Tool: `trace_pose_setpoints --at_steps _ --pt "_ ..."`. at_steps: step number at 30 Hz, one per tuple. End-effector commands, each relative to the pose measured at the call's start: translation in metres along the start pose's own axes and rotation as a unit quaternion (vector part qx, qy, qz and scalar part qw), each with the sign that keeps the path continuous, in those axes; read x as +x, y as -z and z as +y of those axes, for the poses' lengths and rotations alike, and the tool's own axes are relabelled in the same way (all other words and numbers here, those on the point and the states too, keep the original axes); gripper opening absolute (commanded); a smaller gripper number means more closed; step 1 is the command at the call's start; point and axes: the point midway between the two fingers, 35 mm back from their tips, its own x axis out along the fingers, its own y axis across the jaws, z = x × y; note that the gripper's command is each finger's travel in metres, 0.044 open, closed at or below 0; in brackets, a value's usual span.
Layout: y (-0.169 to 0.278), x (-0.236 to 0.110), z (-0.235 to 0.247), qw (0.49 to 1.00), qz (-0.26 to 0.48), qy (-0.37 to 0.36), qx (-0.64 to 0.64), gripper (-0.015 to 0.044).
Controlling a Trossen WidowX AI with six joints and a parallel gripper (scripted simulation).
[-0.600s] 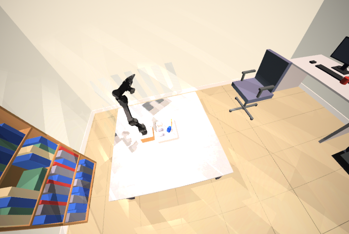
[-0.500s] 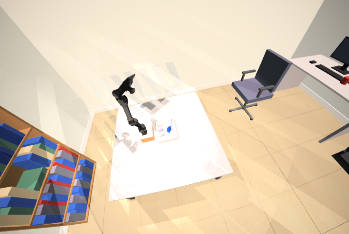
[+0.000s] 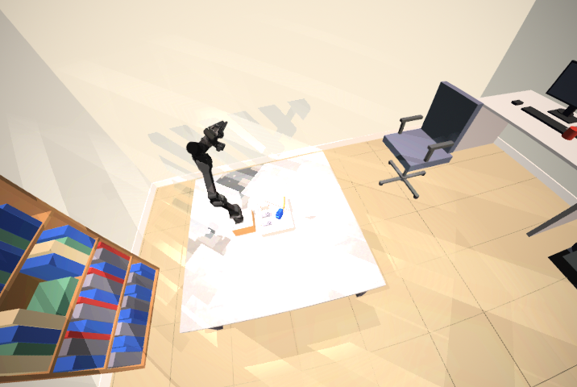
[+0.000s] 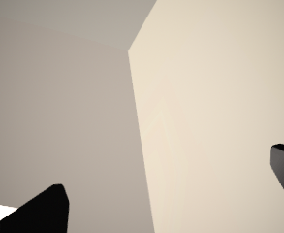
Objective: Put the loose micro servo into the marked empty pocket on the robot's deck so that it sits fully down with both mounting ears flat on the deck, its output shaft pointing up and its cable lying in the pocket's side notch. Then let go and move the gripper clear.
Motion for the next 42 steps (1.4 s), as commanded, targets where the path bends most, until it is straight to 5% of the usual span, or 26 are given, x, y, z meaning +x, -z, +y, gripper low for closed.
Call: trace_pose_setpoints --at_steps 1,20,42 --pt "0.0 0.007 -0.017 1.0 -0.004 0.002 -0.031 0.044" --pt "-0.042 0.052 -0.117 0.978 -0.042 0.066 -0.194 0.044" --pt "-0.184 0.091 -0.223 0.909 -0.163 0.213 -0.318 0.044"
